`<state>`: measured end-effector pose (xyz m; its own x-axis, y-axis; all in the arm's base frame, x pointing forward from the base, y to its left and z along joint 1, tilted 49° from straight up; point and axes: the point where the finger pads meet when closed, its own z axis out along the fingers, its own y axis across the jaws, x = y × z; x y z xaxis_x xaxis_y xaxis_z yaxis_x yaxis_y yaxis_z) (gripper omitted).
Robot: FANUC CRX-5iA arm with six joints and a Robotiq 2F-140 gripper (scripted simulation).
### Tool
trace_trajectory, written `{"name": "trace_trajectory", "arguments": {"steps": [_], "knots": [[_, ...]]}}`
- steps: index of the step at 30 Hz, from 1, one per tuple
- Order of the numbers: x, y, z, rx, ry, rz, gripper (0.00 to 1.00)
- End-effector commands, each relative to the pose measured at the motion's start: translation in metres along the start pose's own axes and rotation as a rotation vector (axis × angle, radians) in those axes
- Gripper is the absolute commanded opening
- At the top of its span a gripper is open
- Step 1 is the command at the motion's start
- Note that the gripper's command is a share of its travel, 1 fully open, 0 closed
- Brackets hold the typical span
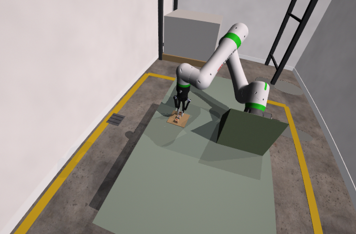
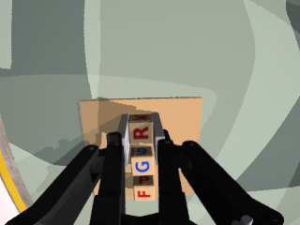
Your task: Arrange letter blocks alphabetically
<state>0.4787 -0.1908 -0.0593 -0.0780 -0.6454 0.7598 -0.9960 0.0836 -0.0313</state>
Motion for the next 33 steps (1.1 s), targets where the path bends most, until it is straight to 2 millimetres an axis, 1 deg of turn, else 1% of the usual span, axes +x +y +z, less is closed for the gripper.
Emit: {"name": "trace_trajectory", "arguments": {"steps": [1, 19, 20, 22, 23, 27, 28, 30, 31, 33], "knots": [[-0.0001, -0.0001, -0.0002, 0.0, 0.0, 0.0, 0.13], [-0.0001, -0.0001, -0.0002, 0.0, 0.0, 0.0, 0.13], [-0.0001, -0.0001, -0.0002, 0.0, 0.0, 0.0, 0.15], [-0.0001, -0.0001, -0.0002, 0.0, 0.0, 0.0, 0.15], [-0.0001, -0.0001, -0.0002, 0.0, 0.0, 0.0, 0.18], [-0.0001, -0.0001, -0.0002, 0.0, 0.0, 0.0, 0.18], [-0.0001, -0.0001, -0.0002, 0.0, 0.0, 0.0, 0.2], [-0.0001, -0.0001, -0.0002, 0.0, 0.0, 0.0, 0.2], [-0.0001, -0.0001, -0.0002, 0.0, 0.0, 0.0, 0.22], [-0.0001, -0.0001, -0.0002, 0.0, 0.0, 0.0, 0.22]]}}
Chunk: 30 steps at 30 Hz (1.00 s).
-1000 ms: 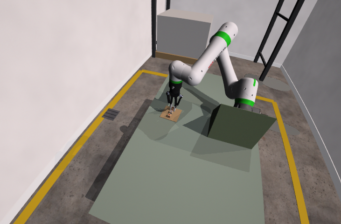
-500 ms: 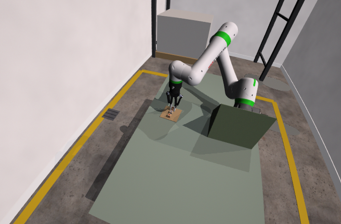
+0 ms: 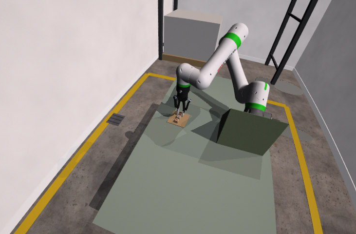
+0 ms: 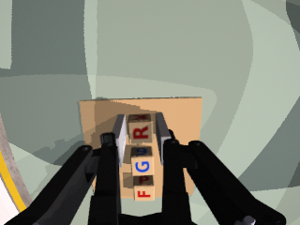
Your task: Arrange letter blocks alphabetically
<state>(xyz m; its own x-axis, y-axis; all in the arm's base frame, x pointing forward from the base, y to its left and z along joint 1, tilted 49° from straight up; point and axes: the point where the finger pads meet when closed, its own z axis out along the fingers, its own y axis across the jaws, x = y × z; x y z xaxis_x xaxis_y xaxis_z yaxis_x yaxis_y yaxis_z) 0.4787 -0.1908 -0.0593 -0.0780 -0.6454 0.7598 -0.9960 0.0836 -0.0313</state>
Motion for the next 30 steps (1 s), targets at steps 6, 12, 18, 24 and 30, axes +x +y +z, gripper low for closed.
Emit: {"name": "trace_trajectory", "arguments": {"steps": [6, 12, 18, 24, 30], "knots": [[0.0, 0.0, 0.0, 0.0, 0.0, 0.0, 0.25], [0.0, 0.0, 0.0, 0.0, 0.0, 0.0, 0.25], [0.0, 0.0, -0.007, 0.0, 0.0, 0.0, 0.25], [0.0, 0.0, -0.032, 0.0, 0.0, 0.0, 0.25], [0.0, 0.0, -0.054, 0.0, 0.0, 0.0, 0.25]]}}
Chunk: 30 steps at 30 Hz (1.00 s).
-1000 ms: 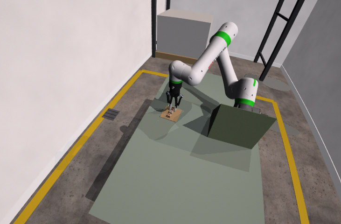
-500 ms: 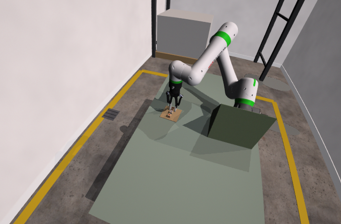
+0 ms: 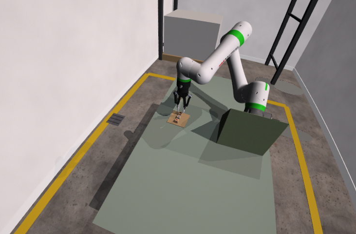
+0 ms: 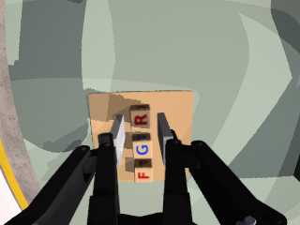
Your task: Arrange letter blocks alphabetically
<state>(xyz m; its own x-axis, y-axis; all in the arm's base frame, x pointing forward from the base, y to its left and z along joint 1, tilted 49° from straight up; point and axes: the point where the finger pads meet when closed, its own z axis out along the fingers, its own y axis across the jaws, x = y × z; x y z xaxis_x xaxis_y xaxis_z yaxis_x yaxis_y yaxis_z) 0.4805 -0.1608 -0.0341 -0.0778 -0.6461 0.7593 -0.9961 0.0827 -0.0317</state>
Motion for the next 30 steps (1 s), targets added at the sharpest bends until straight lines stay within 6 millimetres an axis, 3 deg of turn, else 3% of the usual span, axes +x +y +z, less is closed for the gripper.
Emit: {"name": "trace_trajectory", "arguments": {"steps": [1, 8, 15, 16, 30], "knots": [[0.0, 0.0, -0.02, -0.001, 0.001, 0.0, 0.25], [0.0, 0.0, -0.047, -0.001, 0.001, 0.0, 0.25], [0.0, 0.0, -0.051, -0.001, 0.001, 0.0, 0.25], [0.0, 0.0, -0.051, -0.001, 0.001, 0.0, 1.0], [0.0, 0.0, -0.051, -0.001, 0.001, 0.0, 1.0]]}}
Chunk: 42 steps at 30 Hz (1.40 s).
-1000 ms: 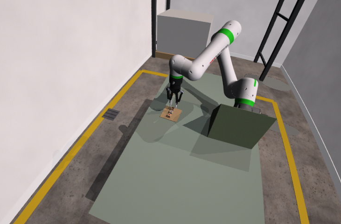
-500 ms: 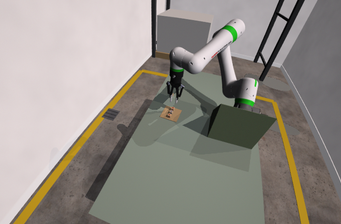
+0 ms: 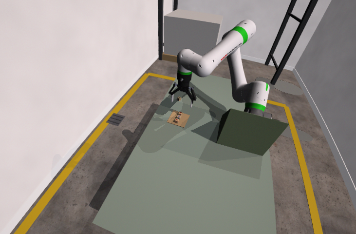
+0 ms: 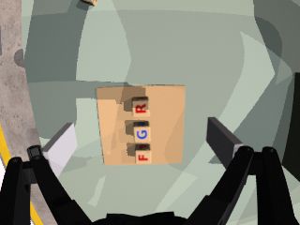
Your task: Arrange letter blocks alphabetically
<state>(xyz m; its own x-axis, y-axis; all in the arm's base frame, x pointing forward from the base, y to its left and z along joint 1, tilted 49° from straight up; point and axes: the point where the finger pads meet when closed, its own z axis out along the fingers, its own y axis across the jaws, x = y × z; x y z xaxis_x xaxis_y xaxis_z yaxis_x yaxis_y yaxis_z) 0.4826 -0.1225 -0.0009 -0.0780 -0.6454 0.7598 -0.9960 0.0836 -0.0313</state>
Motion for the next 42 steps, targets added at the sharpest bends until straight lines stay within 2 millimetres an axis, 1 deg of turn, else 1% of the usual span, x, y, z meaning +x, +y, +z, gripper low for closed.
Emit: {"name": "trace_trajectory", "arguments": {"steps": [1, 8, 12, 17, 19, 27, 31, 34, 42], "knots": [[0.0, 0.0, 0.0, 0.0, 0.0, 0.0, 1.0], [0.0, 0.0, -0.001, 0.0, 0.0, 0.0, 1.0], [0.0, 0.0, -0.006, 0.0, 0.0, 0.0, 1.0], [0.0, 0.0, -0.022, 0.0, 0.0, 0.0, 1.0], [0.0, 0.0, -0.022, 0.0, 0.0, 0.0, 1.0], [0.0, 0.0, -0.056, 0.0, 0.0, 0.0, 1.0], [0.0, 0.0, -0.068, 0.0, 0.0, 0.0, 1.0], [0.0, 0.0, -0.071, 0.0, 0.0, 0.0, 1.0], [0.0, 0.0, -0.072, 0.0, 0.0, 0.0, 1.0]]}}
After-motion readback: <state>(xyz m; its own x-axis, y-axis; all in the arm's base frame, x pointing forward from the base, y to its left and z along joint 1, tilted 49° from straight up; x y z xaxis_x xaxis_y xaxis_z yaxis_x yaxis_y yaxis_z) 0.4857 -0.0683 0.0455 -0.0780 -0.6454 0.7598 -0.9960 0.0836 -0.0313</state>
